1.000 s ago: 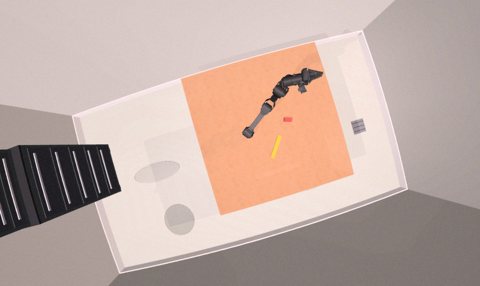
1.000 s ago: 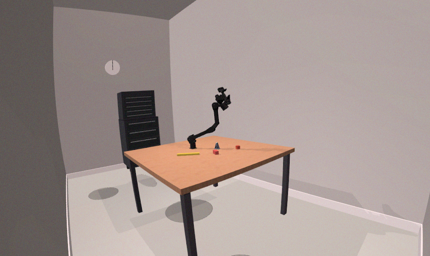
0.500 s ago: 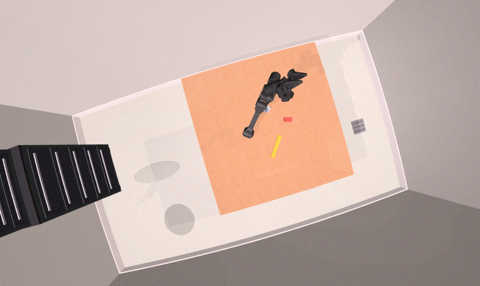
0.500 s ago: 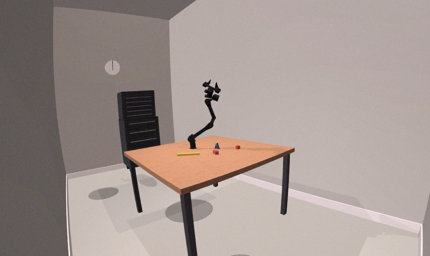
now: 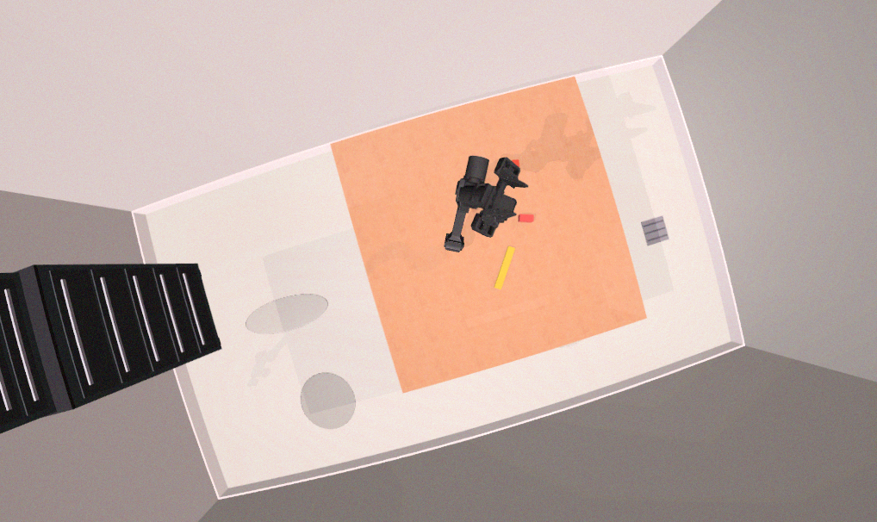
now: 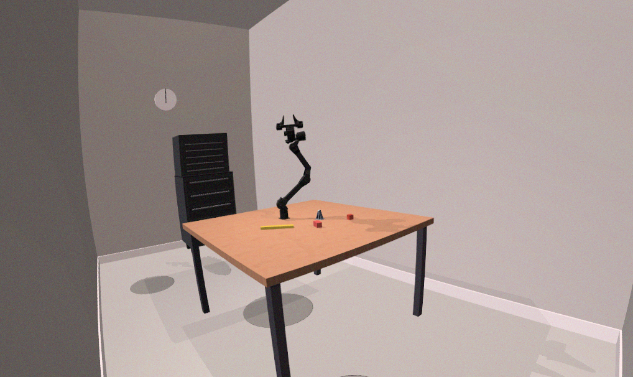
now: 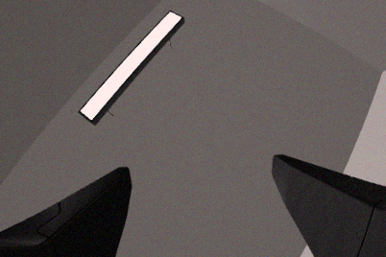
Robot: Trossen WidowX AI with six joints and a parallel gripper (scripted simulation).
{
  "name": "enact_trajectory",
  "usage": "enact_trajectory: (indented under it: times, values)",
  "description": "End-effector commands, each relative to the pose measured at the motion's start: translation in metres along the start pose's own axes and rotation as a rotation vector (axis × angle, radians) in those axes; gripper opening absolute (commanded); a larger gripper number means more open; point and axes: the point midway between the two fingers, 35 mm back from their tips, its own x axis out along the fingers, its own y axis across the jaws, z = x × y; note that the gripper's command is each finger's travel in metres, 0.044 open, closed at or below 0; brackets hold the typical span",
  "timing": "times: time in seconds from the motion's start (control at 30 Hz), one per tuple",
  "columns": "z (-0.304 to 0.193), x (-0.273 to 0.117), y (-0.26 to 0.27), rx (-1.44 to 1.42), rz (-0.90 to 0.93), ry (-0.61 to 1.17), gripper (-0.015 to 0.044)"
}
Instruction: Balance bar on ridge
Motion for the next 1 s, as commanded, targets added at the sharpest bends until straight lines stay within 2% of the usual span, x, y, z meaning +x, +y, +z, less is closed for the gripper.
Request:
enact_trajectory:
  times: [0.0, 0.3, 0.6, 0.97]
  values:
    - [0.005, 0.003, 0.052, 0.134, 0.103, -0.007, 0.0315]
    - [0.043, 0.001, 0.147, 0.394, 0.319, -0.062, 0.0315]
    - [0.094, -0.002, 0.199, 0.594, 0.437, -0.144, 0.0315]
    - [0.197, -0.027, 0.26, 0.829, 0.705, -0.318, 0.0315]
